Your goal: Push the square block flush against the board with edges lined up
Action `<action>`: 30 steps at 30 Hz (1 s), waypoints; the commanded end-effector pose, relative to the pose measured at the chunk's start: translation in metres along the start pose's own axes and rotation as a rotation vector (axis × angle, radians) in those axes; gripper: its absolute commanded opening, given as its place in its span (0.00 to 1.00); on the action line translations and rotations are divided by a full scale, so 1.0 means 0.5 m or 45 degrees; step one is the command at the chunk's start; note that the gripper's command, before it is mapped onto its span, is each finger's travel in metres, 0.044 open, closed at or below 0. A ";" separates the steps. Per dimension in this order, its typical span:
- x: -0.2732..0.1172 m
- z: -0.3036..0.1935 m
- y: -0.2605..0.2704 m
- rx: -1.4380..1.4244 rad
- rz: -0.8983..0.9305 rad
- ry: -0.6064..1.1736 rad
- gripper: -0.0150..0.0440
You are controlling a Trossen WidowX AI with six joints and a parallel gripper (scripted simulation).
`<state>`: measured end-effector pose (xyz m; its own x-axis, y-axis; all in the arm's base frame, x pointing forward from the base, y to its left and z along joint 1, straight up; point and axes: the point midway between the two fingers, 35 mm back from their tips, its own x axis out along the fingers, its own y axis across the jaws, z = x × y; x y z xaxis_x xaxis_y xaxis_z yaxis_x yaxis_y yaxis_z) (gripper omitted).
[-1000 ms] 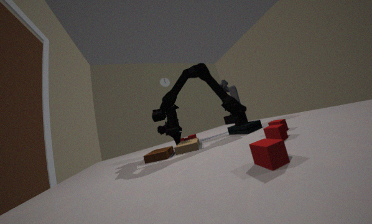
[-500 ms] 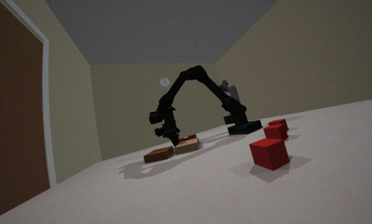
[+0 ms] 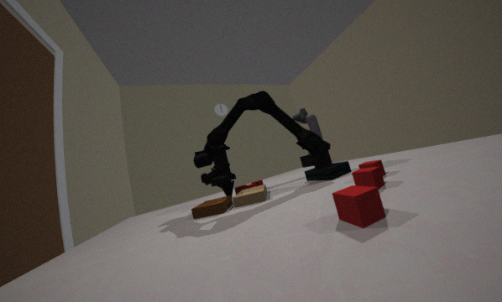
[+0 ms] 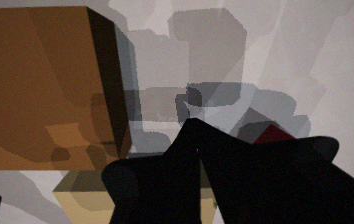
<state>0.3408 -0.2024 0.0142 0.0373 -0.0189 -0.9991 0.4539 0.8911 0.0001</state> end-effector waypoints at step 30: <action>-0.115 0.060 0.130 -0.713 0.007 -0.009 0.25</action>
<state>0.3869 -0.1639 0.0726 0.0454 -0.0143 -0.9989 -0.0055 0.9999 -0.0146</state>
